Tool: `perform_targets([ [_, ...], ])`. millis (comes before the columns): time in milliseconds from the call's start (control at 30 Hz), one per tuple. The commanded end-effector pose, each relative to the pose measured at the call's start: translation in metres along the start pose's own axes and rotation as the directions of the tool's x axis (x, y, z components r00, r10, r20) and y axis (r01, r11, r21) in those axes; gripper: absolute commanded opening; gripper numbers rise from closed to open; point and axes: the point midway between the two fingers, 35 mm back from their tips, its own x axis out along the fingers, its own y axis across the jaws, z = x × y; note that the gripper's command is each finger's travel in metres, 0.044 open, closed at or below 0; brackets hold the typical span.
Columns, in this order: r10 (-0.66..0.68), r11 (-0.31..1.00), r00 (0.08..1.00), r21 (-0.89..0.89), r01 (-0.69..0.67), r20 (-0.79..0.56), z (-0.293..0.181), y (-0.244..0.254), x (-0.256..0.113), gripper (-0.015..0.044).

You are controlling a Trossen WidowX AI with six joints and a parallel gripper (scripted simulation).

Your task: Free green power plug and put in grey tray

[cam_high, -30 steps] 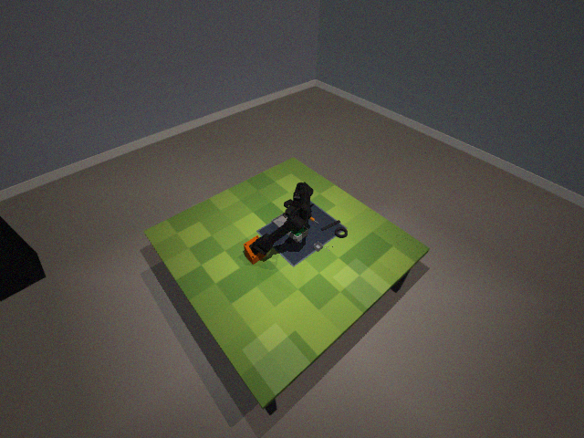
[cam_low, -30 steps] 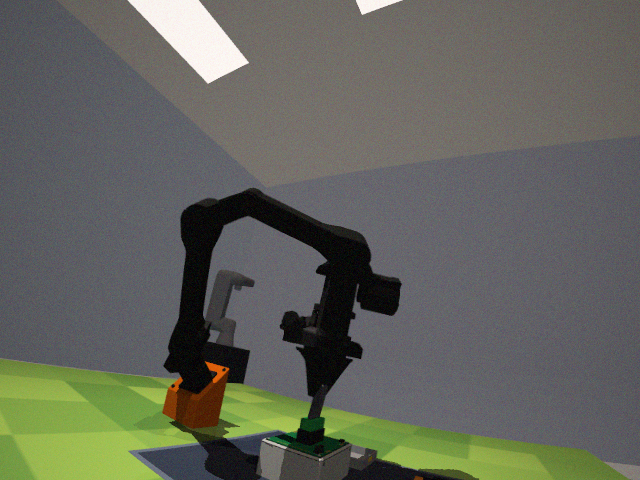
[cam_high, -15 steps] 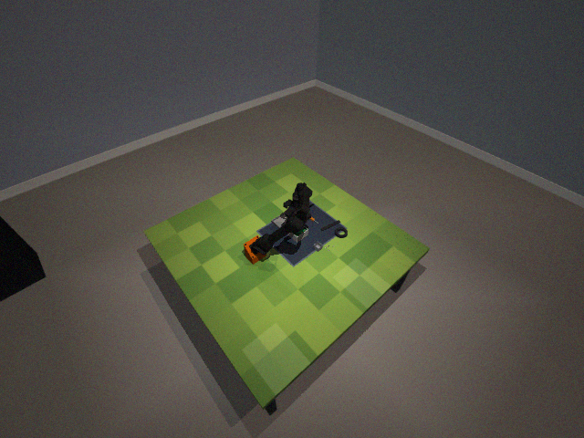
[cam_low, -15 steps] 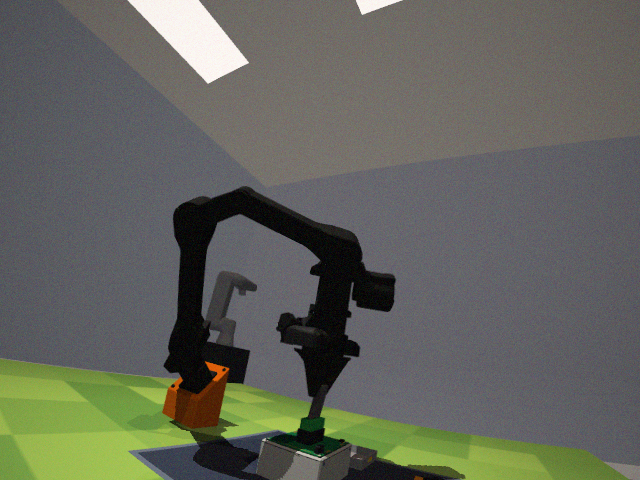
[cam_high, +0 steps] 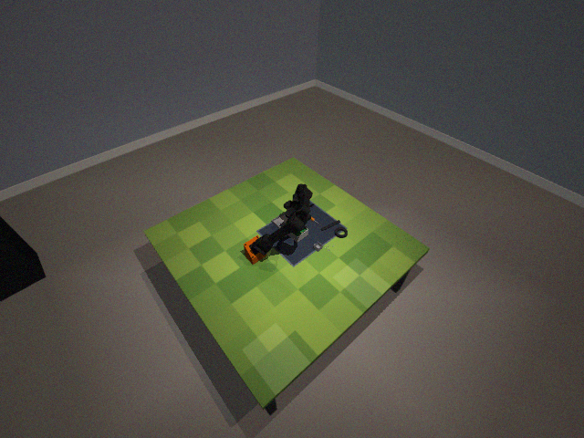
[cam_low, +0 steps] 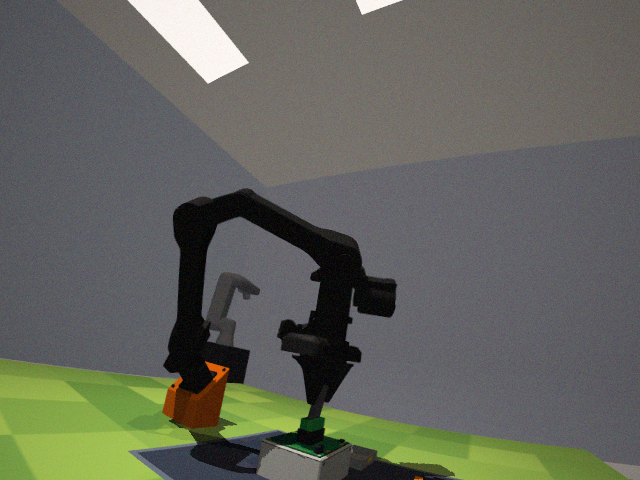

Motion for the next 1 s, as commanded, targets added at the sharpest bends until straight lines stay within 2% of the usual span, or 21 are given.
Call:
perform_targets([
  [0,0.005,1.0,1.0,-0.003,-0.005,-0.001,0.0002,0.0008,0.0072,0.0249],
  [167,0.005,1.0,1.0,-0.003,-0.005,-0.001,0.0002,0.0009,0.009,0.0249],
  [500,0.005,1.0,1.0,-0.003,-0.005,-0.001,0.0002,0.0009,0.009,0.0],
  [967,0.007,1.0,1.0,-0.003,-0.007,0.0,0.0002,0.0005,-0.0001,0.0],
])
